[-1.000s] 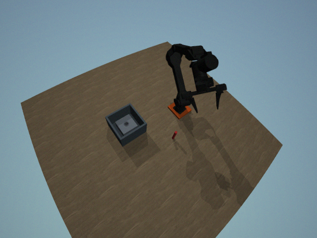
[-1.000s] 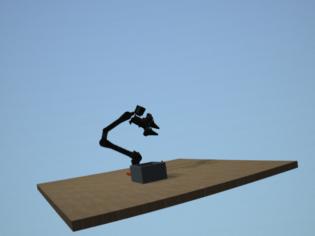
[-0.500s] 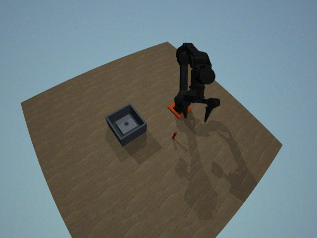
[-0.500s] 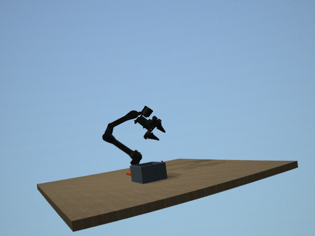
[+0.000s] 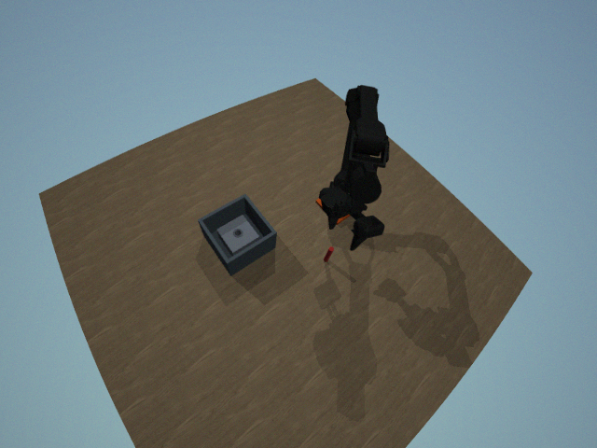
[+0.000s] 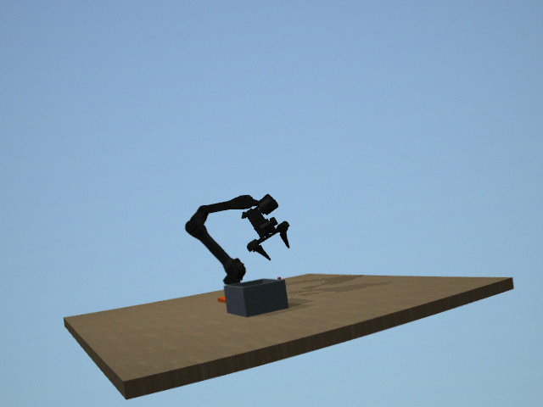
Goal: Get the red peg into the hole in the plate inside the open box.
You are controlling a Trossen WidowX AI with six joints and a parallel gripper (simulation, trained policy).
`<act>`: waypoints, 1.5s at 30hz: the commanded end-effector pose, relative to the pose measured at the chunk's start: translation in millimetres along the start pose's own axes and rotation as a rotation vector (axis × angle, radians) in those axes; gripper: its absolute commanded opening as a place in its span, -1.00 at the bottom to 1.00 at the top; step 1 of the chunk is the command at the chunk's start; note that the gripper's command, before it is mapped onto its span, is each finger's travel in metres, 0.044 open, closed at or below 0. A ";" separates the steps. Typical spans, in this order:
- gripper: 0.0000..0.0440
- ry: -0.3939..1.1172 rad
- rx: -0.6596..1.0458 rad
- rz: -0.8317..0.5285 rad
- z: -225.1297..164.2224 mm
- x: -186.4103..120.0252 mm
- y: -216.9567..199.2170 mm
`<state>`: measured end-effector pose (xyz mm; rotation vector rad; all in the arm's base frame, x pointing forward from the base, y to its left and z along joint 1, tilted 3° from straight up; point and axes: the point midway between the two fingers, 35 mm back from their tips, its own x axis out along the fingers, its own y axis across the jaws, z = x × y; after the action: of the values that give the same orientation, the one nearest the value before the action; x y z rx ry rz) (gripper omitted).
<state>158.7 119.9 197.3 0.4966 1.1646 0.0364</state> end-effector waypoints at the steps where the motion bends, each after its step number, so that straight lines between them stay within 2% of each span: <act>1: 1.00 0.031 0.108 -0.103 0.0 20.9 -15.1; 12: 1.00 0.062 0.367 -0.274 -6.0 72.8 -41.0; 25: 0.97 0.040 0.556 -0.299 -18.9 124.3 -59.4; 29: 0.60 0.048 0.604 -0.311 -24.5 131.9 -64.6; 42: -0.95 0.130 0.674 -0.322 -29.0 132.0 -66.8; 45: -1.00 0.114 0.658 -0.314 -23.3 127.9 -66.1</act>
<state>171.9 106.5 48.7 0.8934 1.3533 -0.6227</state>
